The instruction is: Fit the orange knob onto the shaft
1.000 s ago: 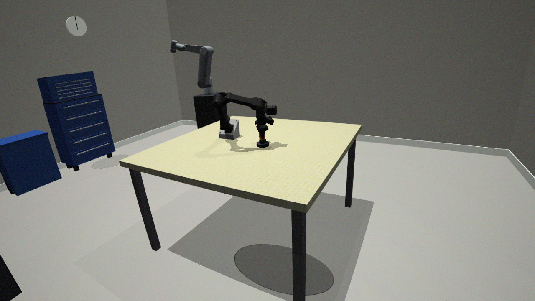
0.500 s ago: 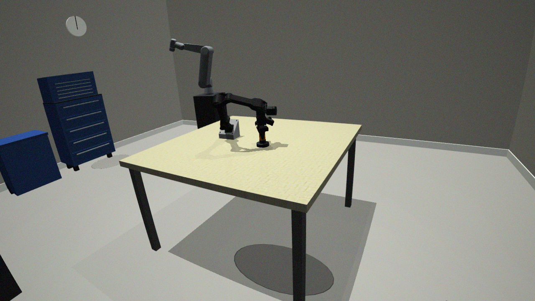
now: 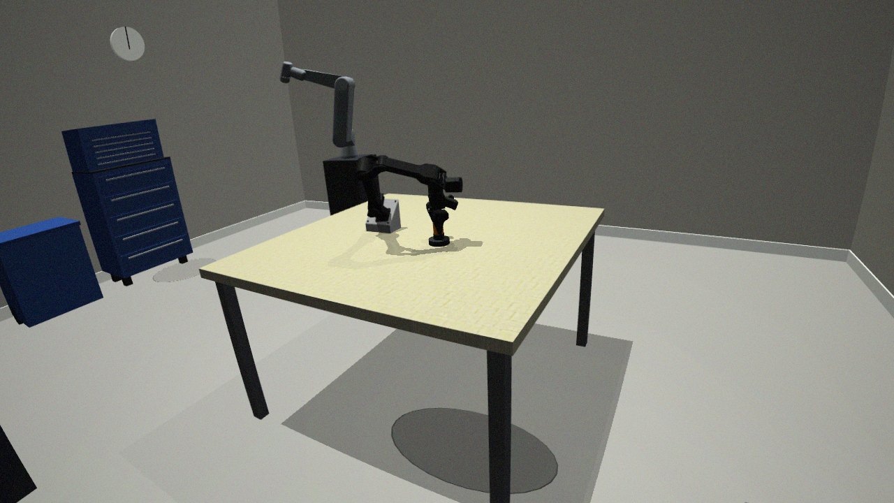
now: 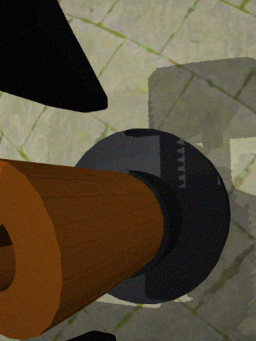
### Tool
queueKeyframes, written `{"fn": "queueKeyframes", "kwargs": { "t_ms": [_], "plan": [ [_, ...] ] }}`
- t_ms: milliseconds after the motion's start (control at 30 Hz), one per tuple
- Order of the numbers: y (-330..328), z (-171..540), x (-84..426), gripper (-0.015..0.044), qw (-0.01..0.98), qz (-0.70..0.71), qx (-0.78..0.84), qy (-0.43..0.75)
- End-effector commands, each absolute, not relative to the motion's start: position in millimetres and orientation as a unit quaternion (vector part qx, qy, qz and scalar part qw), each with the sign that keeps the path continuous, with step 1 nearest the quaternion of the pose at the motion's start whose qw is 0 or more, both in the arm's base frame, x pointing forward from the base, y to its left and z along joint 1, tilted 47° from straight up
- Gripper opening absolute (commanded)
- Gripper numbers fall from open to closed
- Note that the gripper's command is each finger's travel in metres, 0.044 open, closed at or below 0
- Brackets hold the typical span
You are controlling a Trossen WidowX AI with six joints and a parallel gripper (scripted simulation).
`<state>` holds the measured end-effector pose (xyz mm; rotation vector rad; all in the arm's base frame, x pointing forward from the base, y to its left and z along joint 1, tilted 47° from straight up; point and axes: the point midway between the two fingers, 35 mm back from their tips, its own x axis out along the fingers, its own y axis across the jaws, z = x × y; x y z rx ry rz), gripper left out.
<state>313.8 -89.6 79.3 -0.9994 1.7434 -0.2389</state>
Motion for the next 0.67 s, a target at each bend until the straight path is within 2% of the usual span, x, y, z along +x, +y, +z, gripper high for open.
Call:
{"fn": "queueKeyframes", "kwargs": {
  "t_ms": [0, 100, 333, 633],
  "plan": [
    [-90, 80, 314, 0.0440, 0.530, -0.101, -0.418, 0.730],
    [-83, 85, 316, 0.0440, 0.531, -0.100, -0.418, 0.730],
    [-21, 143, 322, 0.0440, 0.531, -0.098, -0.418, 0.731],
    [-20, 145, 325, 0.0440, 0.531, -0.098, -0.418, 0.731]
  ]
}}
